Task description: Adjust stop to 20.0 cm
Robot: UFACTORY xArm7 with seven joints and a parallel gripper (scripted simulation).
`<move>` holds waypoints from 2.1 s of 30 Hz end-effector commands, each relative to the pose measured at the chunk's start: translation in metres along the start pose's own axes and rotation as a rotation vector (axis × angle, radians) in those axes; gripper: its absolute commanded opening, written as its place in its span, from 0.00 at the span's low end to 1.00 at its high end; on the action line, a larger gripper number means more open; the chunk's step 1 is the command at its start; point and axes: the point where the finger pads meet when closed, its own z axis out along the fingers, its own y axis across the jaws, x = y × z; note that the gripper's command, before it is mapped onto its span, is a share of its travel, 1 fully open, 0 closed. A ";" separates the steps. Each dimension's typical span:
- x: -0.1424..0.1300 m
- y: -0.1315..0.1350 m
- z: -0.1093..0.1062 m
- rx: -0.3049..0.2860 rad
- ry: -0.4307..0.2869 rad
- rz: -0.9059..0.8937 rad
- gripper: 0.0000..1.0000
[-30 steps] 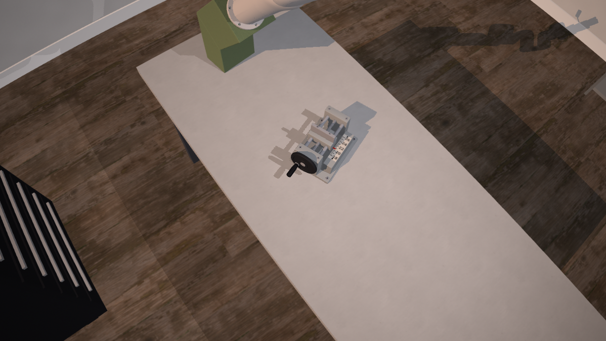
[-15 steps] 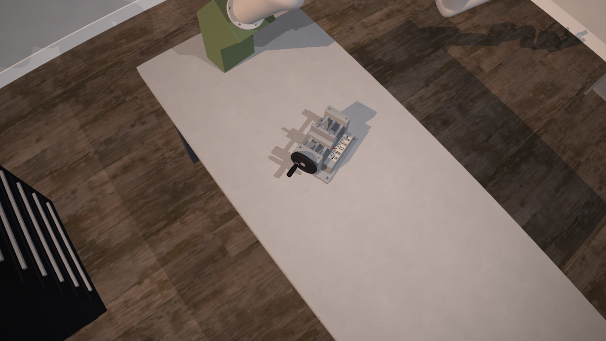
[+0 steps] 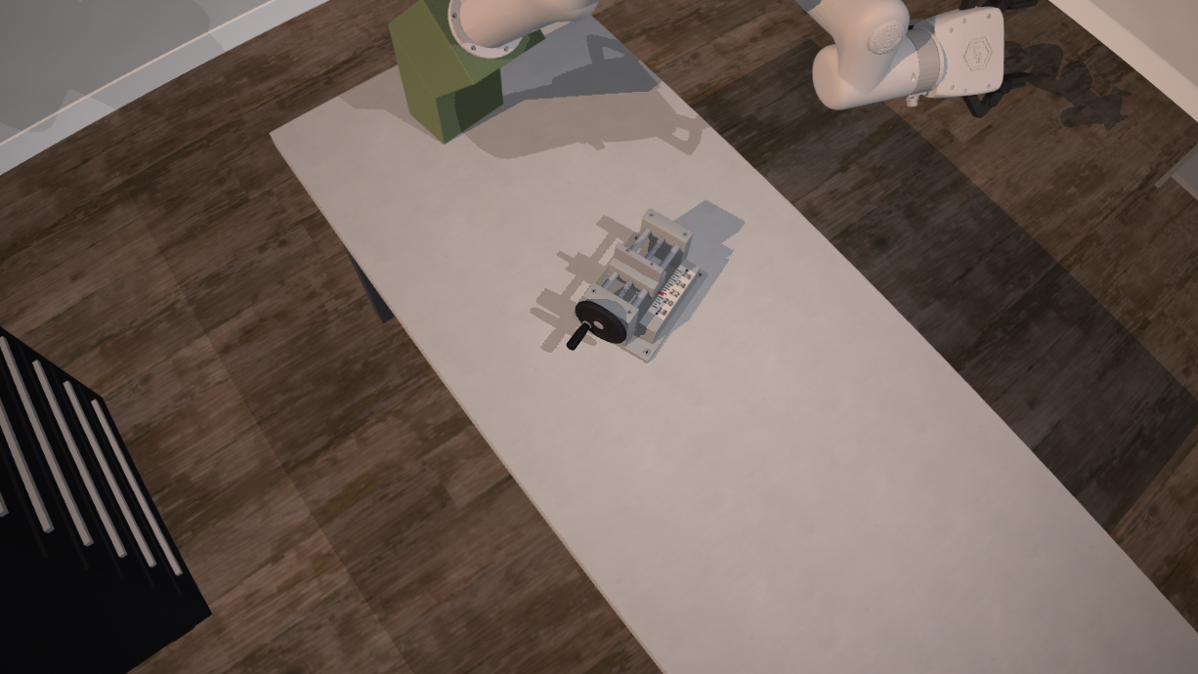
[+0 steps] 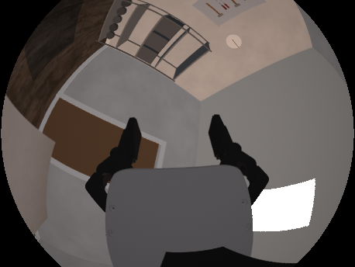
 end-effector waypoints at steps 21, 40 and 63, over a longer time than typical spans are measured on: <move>0.088 -0.192 -0.177 0.358 0.569 -0.690 1.00; 0.127 -0.260 -0.357 0.420 1.059 -0.998 1.00; 0.150 -0.262 -0.508 0.316 1.491 -1.149 1.00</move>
